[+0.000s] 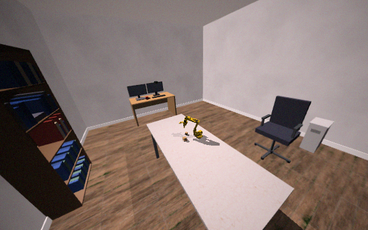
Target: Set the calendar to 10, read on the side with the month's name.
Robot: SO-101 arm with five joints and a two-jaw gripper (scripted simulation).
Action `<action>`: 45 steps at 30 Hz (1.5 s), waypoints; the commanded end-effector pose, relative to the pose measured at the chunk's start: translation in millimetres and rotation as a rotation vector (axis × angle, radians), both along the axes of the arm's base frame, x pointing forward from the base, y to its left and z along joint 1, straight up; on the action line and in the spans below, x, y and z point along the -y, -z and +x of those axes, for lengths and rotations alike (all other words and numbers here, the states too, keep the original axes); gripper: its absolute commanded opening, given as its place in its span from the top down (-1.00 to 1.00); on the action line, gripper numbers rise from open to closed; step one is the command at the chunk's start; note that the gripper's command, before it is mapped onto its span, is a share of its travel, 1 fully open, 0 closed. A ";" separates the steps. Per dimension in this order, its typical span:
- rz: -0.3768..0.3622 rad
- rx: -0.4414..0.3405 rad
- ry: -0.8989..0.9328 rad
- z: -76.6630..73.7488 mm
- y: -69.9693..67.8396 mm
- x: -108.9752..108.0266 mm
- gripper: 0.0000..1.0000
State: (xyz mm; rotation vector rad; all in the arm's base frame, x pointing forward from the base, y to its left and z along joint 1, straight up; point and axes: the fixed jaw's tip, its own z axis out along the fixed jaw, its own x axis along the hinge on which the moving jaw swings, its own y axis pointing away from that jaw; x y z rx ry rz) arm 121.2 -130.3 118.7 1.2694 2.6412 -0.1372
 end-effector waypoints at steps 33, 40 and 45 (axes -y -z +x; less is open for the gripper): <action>0.242 -0.199 0.073 0.7 44.6 -2.5 0.30; 0.345 -0.296 0.074 -4.4 64.7 -8.4 0.30; 0.358 -0.308 0.074 -5.2 67.1 -9.2 0.30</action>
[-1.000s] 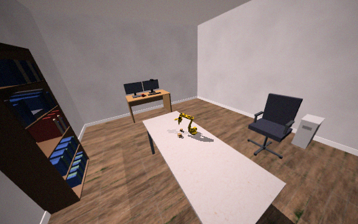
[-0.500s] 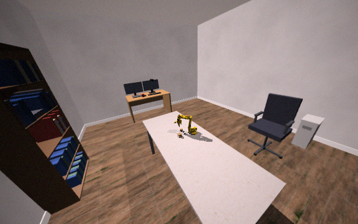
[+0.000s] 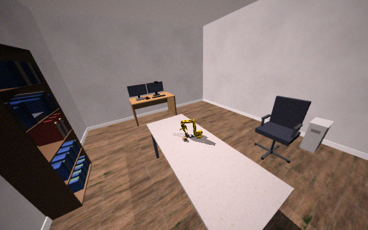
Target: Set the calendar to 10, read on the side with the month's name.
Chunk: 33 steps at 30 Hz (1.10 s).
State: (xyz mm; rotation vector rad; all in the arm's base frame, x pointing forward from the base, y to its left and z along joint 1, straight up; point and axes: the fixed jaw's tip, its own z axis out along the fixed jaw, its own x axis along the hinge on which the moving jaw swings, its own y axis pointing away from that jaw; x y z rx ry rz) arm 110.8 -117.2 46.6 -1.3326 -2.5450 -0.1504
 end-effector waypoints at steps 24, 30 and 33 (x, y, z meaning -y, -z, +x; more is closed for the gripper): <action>-0.034 0.024 -0.001 9.1 -4.9 4.9 0.30; -0.024 0.015 -0.001 8.7 -2.6 4.5 0.30; -0.018 0.010 -0.001 8.9 -0.2 4.7 0.30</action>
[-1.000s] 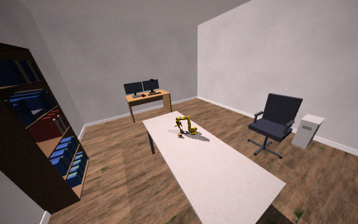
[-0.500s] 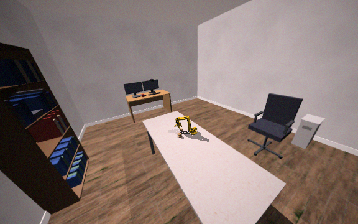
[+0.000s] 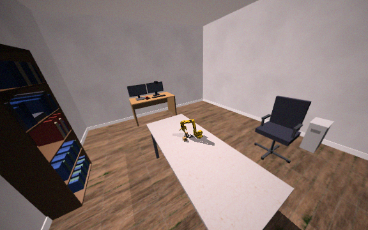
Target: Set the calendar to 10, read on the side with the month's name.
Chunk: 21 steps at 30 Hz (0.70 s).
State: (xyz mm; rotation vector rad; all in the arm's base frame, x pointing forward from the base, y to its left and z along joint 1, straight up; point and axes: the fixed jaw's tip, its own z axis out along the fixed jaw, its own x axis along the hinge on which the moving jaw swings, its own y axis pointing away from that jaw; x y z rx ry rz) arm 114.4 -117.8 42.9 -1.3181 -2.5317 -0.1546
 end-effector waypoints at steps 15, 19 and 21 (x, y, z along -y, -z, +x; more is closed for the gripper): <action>0.005 -0.007 0.001 5.8 11.6 4.6 0.30; 0.013 -0.013 0.001 5.8 15.0 4.5 0.30; 0.015 -0.015 0.001 5.7 16.0 4.5 0.30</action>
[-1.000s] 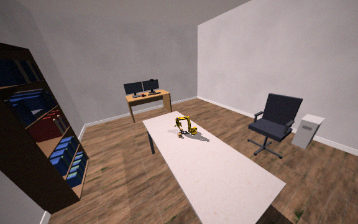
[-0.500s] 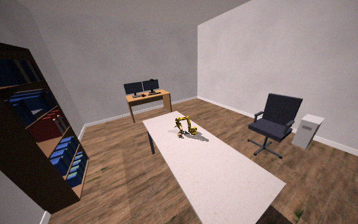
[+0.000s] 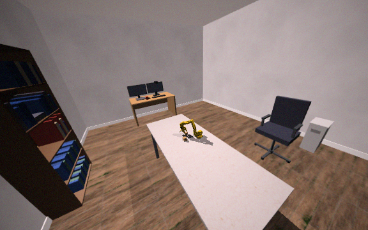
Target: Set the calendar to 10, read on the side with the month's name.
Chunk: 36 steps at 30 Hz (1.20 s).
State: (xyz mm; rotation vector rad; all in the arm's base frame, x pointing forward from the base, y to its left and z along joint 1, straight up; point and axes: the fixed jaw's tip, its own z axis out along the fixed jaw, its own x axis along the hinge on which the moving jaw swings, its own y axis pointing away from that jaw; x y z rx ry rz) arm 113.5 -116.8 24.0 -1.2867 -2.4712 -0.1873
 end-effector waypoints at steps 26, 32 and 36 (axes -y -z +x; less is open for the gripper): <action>-0.024 0.021 0.001 5.8 2.7 5.7 0.33; -0.022 0.023 0.002 4.7 2.7 6.6 0.38; -0.020 0.024 0.003 3.7 2.7 7.3 0.41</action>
